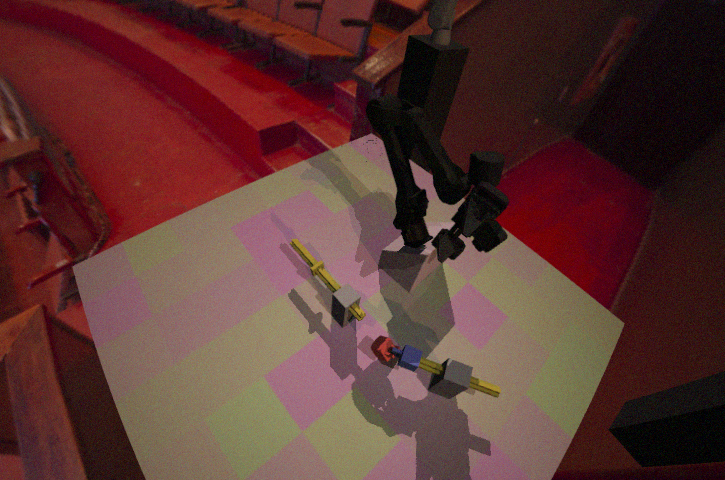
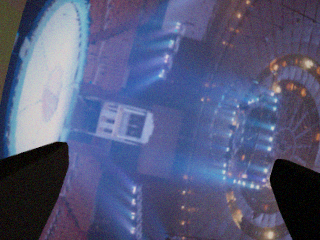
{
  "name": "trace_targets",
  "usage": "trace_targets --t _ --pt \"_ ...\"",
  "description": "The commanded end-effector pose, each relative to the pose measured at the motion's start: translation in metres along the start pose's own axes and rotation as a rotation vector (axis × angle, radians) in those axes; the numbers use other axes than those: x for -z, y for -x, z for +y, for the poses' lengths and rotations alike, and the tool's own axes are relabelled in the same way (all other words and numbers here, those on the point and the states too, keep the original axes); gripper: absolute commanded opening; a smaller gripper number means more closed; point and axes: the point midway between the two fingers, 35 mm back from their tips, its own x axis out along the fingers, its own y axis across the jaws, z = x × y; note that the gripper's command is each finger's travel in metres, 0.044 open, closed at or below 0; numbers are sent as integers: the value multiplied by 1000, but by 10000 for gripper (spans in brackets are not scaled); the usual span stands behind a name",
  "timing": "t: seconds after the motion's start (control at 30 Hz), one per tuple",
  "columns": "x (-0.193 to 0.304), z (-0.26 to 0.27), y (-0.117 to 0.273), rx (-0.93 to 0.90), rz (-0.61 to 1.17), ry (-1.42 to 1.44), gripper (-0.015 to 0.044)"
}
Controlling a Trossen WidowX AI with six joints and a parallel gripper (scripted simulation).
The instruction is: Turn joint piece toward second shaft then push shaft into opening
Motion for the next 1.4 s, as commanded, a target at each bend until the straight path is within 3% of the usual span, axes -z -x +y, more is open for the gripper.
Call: trace_targets --t 0.0,0.53,1.37 --pt "0 0 0 0 0 0 426" --pt "-21 3 -37 -86 -61 -164 440" --pt "-43 47 -98 -420 -24 -566 440"
